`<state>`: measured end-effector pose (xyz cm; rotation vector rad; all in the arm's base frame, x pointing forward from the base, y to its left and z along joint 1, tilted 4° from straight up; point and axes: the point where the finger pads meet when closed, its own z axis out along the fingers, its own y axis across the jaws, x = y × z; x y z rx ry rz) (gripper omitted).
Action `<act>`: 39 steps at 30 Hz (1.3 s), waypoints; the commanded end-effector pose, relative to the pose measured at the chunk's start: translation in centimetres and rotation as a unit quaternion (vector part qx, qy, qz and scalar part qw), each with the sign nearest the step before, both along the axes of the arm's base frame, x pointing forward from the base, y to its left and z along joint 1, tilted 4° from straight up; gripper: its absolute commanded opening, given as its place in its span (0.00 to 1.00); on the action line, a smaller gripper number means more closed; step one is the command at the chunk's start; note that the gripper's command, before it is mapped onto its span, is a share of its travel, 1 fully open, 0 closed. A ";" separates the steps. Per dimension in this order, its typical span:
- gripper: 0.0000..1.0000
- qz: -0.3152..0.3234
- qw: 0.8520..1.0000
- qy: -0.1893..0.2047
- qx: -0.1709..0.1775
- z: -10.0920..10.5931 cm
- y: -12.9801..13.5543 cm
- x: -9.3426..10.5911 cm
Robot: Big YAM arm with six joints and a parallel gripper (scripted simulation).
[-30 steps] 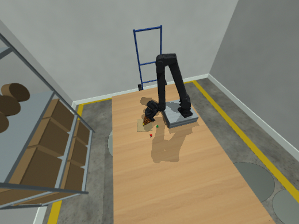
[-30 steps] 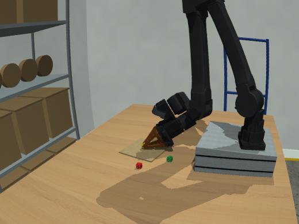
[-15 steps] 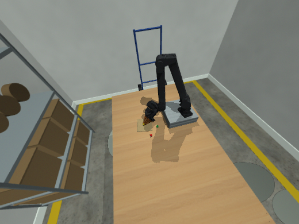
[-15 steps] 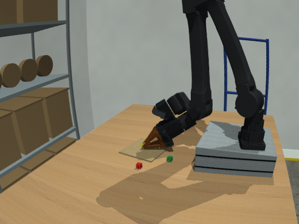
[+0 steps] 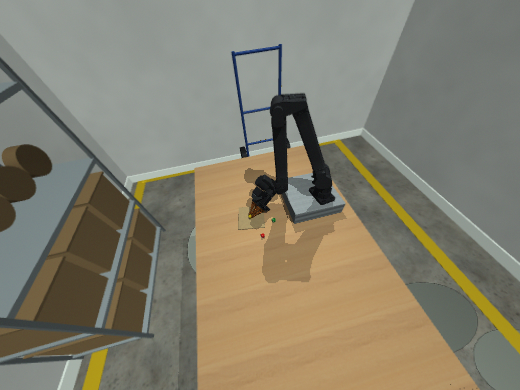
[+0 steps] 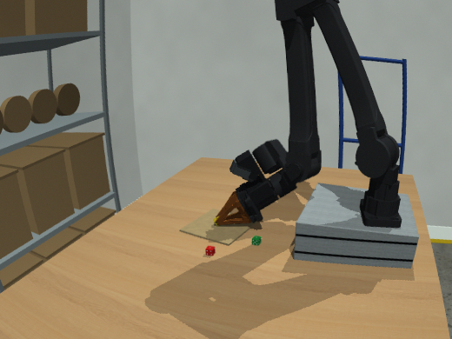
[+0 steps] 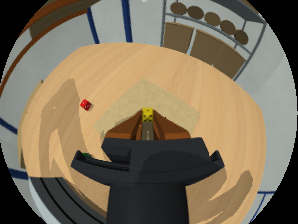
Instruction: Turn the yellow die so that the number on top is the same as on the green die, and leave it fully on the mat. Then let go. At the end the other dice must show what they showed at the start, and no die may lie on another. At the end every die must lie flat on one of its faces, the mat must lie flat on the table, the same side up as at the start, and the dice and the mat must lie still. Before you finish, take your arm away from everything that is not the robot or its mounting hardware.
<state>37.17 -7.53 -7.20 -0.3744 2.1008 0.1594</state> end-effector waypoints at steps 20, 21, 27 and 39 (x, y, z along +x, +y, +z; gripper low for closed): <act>0.10 0.002 1.000 -0.017 -0.012 0.4 -0.7 0.9; 0.10 0.002 1.000 -0.017 -0.012 0.4 -0.7 0.9; 0.10 0.002 1.000 -0.017 -0.012 0.4 -0.7 0.9; 0.18 0.002 1.000 -0.017 -0.012 0.4 -0.7 0.9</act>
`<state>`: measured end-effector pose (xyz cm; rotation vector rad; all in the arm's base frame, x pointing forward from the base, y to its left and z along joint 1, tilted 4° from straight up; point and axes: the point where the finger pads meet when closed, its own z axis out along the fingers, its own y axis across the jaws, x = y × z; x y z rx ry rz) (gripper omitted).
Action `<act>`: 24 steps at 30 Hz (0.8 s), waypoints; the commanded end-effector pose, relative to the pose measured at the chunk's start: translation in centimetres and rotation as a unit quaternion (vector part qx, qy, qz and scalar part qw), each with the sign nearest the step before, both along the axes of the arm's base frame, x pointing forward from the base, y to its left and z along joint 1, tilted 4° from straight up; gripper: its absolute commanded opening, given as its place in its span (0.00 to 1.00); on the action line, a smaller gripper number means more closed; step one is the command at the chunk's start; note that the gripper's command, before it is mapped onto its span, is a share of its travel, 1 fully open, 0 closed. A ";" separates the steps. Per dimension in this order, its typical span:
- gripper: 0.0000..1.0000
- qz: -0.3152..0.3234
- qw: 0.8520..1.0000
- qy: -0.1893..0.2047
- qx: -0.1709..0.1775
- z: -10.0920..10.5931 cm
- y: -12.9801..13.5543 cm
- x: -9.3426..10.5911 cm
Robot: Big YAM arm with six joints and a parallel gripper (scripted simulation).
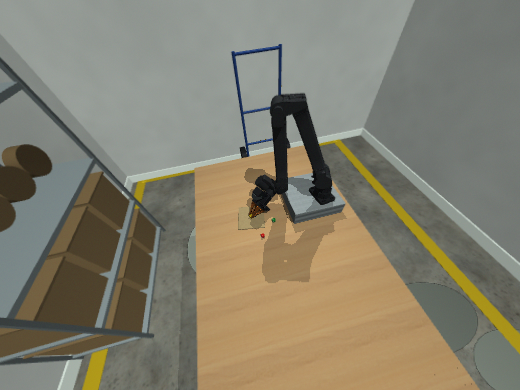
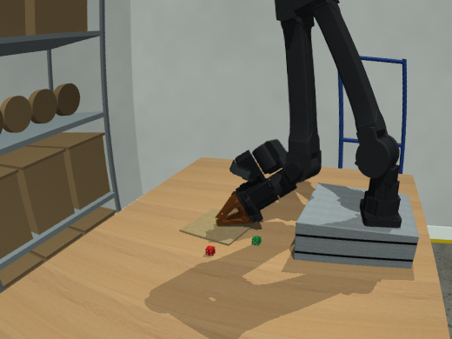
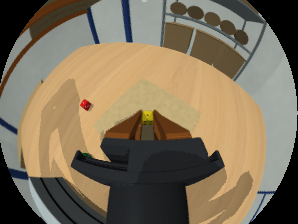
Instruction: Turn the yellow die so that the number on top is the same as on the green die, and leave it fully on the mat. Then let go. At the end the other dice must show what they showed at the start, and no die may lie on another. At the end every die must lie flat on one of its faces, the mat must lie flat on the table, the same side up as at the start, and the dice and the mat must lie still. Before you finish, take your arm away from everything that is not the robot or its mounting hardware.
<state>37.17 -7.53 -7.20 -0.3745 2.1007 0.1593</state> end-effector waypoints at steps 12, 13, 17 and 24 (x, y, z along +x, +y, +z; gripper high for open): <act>0.29 0.002 1.000 -0.017 -0.012 0.4 -0.7 0.9; 0.29 0.002 1.000 -0.017 -0.012 0.4 -0.7 0.9; 0.29 0.002 1.000 -0.017 -0.012 0.4 -0.7 0.9; 0.29 0.002 1.000 -0.017 -0.012 0.4 -0.7 0.9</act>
